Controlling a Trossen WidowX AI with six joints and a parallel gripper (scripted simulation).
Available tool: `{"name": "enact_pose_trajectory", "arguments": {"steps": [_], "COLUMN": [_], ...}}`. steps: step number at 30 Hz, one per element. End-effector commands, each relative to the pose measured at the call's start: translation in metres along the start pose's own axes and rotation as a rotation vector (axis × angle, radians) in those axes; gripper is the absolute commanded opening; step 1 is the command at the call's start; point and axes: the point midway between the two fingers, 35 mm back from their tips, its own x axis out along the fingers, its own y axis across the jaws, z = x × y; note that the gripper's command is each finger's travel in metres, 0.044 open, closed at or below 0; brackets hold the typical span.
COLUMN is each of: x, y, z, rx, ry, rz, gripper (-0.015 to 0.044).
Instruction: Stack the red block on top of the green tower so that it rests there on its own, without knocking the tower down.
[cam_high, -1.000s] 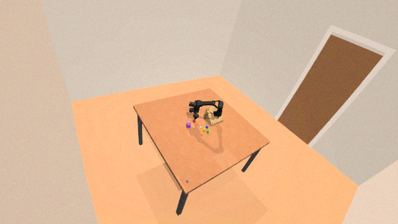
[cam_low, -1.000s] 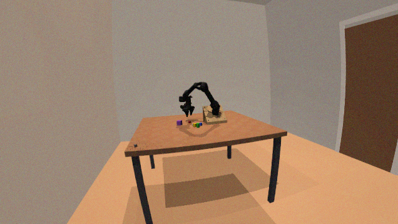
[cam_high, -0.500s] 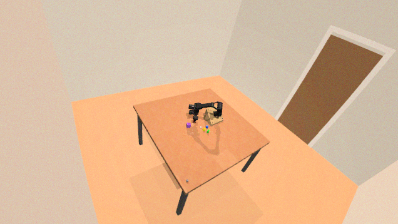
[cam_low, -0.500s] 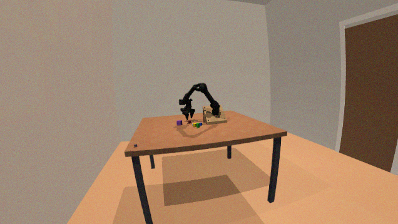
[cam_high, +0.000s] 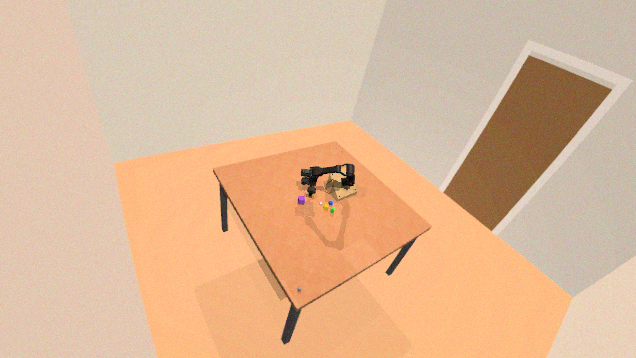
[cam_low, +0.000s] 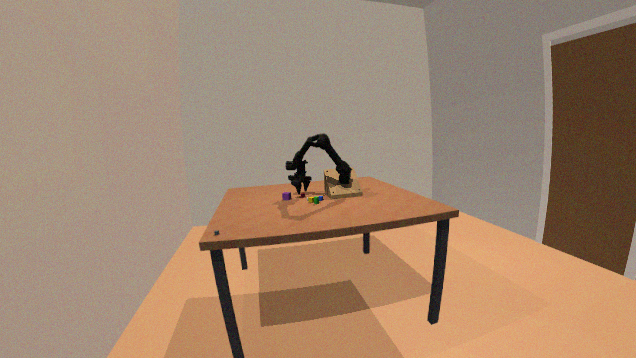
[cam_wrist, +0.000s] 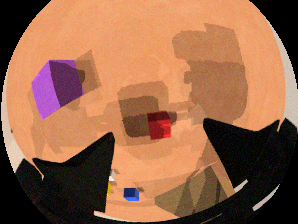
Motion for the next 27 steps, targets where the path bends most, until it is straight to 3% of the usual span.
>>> {"name": "enact_pose_trajectory", "arguments": {"steps": [1, 24, 27], "x": [0.009, 0.019, 0.019], "y": [-0.001, -0.001, -0.001], "z": [-0.003, -0.003, -0.003], "rx": [0.007, 0.007, 0.007], "ry": [0.011, 0.011, 0.011], "rz": [0.002, 0.003, 0.003], "gripper": [0.0440, 0.0440, 0.0361]}}
